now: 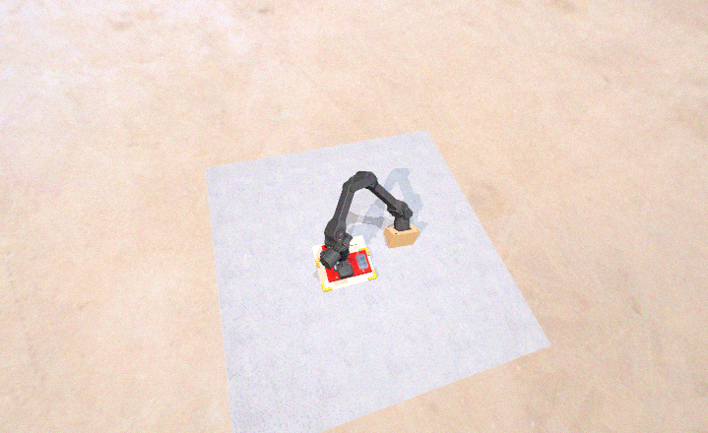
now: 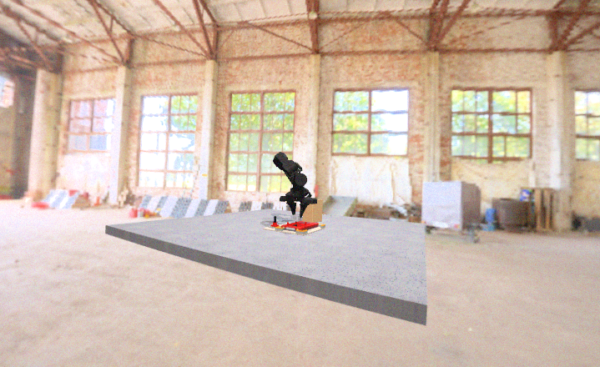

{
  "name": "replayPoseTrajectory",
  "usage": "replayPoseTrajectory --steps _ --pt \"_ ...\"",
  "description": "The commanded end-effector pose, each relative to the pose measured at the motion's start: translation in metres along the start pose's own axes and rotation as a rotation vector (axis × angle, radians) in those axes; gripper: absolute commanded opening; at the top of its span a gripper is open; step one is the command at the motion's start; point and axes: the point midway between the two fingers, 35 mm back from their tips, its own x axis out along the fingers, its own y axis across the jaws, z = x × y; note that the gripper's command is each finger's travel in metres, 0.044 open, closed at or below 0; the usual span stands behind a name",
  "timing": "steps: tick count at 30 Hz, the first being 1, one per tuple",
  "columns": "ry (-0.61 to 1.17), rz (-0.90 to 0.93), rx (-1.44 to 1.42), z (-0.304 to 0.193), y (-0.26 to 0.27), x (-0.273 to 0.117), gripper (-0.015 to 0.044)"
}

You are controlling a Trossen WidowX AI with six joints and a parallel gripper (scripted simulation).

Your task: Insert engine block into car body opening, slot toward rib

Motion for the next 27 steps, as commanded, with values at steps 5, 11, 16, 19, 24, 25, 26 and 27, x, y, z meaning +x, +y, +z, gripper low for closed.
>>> replayPoseTrajectory --steps 5,11,16,19,24,25,26,27 --pt "0.002 0.005 0.036 0.0002 0.0010 0.0001 0.0158" --pt "0.002 0.005 0.033 0.0001 0.0022 0.0002 0.0158" --pt "0.002 0.005 0.017 0.0003 0.0023 0.0002 0.0158" --pt "0.002 0.005 0.017 0.0003 0.0023 0.0002 0.0158" --pt "0.002 0.005 0.017 0.0003 0.0023 0.0002 0.0158" --pt "0.002 0.005 0.017 0.0003 0.0023 0.0002 0.0158" --pt "0.002 0.005 0.017 0.0003 0.0023 0.0002 0.0158" --pt "0.002 0.005 0.017 0.0003 0.0023 0.0002 0.0158"
